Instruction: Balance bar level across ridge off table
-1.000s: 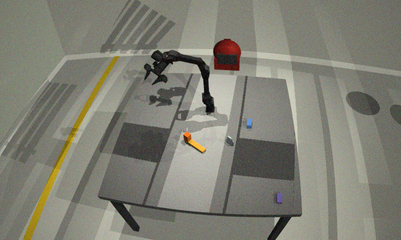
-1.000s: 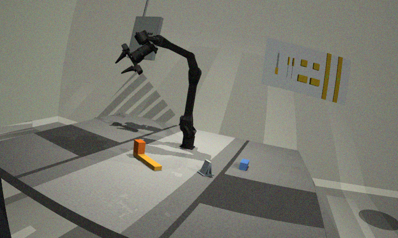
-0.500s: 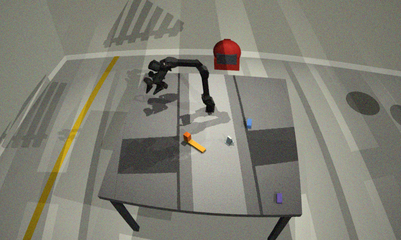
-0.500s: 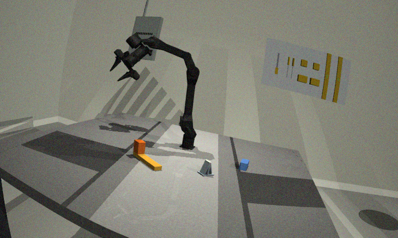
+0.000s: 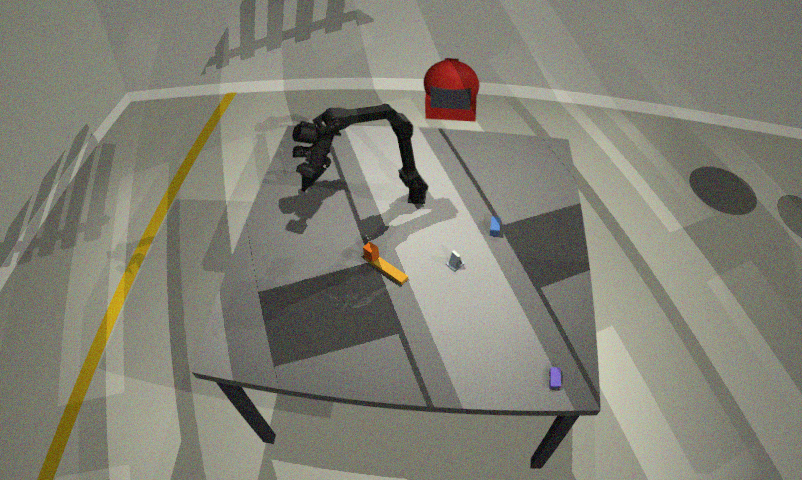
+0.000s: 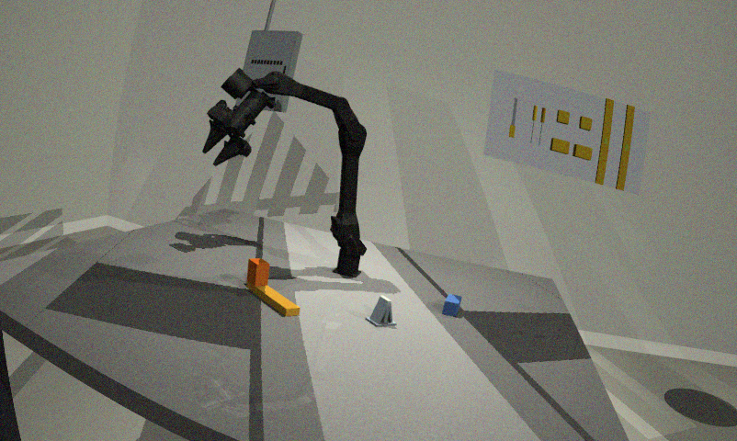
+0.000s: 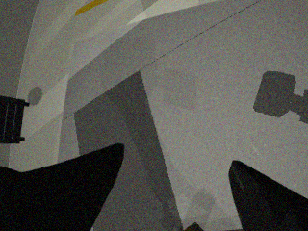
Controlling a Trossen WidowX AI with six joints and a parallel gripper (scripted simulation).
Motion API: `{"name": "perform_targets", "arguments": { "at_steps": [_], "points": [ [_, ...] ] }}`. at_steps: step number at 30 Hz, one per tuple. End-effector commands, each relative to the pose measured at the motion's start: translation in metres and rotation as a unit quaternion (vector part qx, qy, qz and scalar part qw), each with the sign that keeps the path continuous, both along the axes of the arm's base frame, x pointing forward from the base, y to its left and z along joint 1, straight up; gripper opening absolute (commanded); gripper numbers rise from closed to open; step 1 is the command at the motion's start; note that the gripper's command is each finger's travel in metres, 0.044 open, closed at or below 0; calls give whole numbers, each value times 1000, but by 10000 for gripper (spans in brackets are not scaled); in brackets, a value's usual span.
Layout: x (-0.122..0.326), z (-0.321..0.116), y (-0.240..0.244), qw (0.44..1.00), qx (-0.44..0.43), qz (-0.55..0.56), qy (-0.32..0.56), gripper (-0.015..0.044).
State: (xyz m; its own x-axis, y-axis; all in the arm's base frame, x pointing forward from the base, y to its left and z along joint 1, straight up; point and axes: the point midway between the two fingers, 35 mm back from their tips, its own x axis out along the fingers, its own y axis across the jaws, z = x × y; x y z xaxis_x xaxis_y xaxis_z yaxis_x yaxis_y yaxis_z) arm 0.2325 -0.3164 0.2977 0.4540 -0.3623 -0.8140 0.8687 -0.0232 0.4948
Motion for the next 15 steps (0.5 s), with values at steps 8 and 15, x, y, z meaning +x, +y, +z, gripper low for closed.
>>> {"name": "perform_targets", "arguments": {
  "at_steps": [8,15],
  "points": [
    [37,-25,33,976,-40,193,88,315],
    [60,-39,60,935,-68,321,133,315]
  ]
}}
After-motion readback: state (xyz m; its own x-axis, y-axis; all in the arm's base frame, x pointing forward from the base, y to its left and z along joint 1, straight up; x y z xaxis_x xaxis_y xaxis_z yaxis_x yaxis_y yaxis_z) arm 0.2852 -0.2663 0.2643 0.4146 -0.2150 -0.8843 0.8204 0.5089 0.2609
